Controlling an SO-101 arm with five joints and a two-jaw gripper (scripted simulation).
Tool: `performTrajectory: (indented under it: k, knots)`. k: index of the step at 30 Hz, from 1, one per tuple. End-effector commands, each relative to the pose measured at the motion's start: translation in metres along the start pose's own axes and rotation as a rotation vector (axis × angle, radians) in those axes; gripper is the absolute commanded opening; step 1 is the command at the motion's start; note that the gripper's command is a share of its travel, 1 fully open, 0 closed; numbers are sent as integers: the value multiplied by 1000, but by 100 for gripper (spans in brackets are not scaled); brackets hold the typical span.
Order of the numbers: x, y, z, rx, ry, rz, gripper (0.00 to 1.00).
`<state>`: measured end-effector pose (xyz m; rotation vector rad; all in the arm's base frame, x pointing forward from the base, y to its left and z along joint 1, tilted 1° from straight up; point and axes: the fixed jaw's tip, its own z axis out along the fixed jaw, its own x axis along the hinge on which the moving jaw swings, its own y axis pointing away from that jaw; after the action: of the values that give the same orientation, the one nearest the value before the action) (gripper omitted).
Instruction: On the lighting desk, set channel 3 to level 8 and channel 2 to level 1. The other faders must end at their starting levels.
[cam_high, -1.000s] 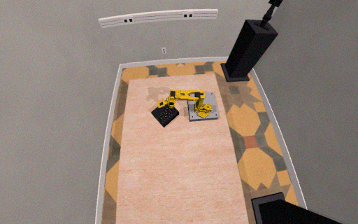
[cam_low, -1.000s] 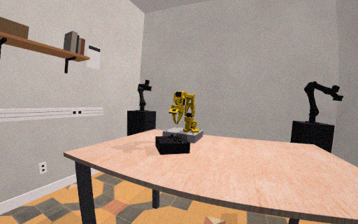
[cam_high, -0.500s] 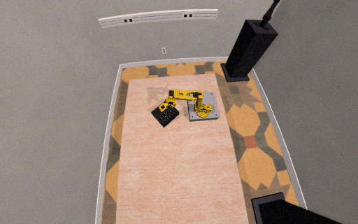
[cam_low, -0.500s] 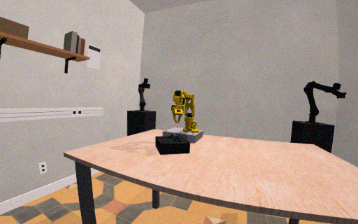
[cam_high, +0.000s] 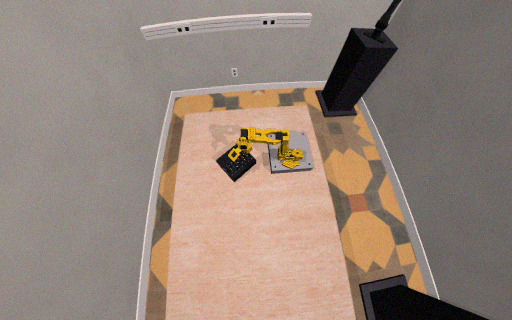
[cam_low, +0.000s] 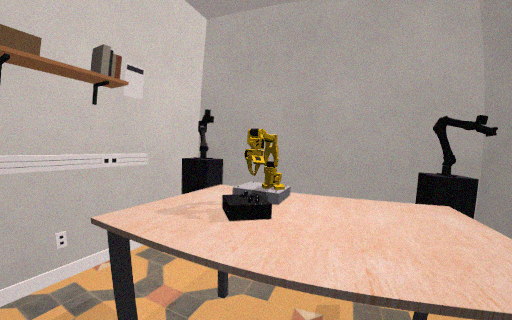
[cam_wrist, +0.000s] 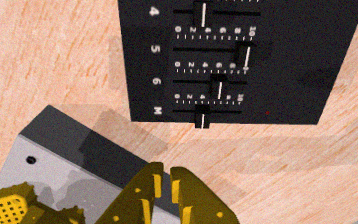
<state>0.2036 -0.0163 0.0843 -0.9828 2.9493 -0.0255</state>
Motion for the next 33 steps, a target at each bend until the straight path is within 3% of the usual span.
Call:
performTrajectory:
  k: [1,11,20,22,28,33]
  knots:
    - [1,0,1,-14,13,-11,0]
    - [-5,-4,2,-5,4,-10,0]
    - [-46,-33,16,58,-70,2,0]
    - [-46,-33,16,58,-70,2,0]
    - [-71,-47,34,103,-128,11,0]
    - [-80,-51,43,122,-154,15,0]
